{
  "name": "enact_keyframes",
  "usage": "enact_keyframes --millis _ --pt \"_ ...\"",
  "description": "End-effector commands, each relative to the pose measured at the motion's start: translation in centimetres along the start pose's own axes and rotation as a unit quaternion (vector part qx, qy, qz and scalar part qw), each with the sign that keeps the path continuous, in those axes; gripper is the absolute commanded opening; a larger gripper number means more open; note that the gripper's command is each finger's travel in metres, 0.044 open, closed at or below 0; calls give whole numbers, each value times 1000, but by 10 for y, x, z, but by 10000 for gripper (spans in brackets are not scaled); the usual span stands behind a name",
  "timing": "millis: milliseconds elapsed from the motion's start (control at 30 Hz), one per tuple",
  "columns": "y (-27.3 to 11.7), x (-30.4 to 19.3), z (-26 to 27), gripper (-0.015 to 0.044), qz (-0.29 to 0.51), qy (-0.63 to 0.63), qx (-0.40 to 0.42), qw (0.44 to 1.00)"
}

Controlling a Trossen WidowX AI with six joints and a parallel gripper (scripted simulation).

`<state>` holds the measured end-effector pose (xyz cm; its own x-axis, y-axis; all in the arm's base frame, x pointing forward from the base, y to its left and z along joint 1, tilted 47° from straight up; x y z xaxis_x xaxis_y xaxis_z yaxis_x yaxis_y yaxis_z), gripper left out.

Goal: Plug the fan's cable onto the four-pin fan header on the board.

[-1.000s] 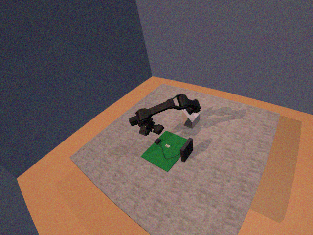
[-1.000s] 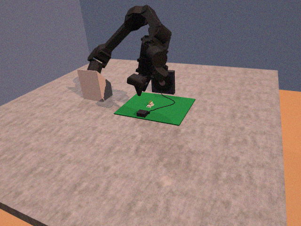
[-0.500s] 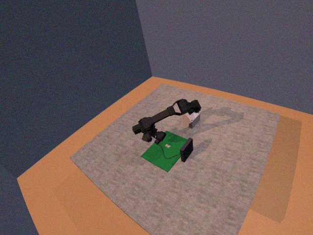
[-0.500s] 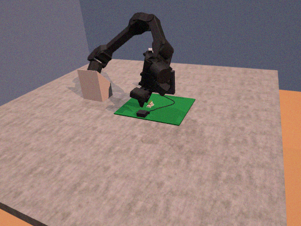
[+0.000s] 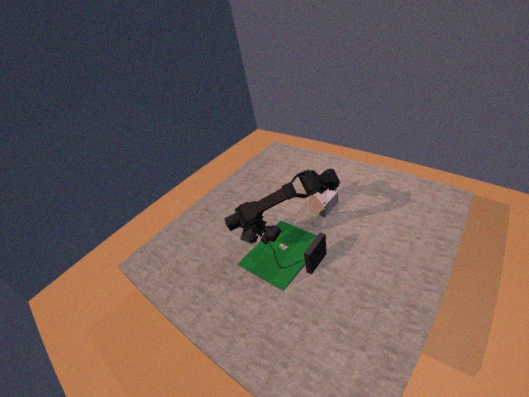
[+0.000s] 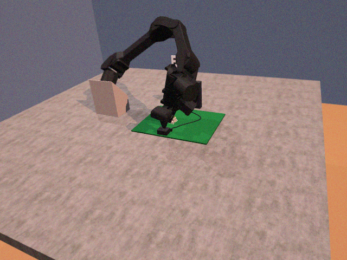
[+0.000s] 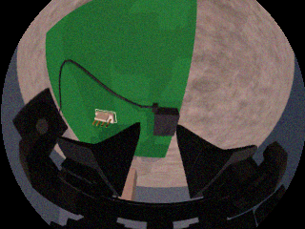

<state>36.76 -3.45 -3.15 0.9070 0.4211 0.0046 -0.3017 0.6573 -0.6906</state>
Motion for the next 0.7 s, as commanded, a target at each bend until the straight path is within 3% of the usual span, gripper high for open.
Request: enact_keyframes --millis 0,667 --pt "9 1 -1 210 -1 4 3 1000" --pt "25 5 -2 210 -1 4 4 1000"
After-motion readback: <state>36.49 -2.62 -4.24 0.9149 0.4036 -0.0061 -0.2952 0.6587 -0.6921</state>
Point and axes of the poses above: the point midway between the two fingers, 35 mm back from their tips, its own y axis out along the fingers, its own z axis across the jaws, x = y × z, the point moved 9 cm from there along -y, back along the fingers, and after that the axes turned 9 degrees about -y, right-handed, at the moved point
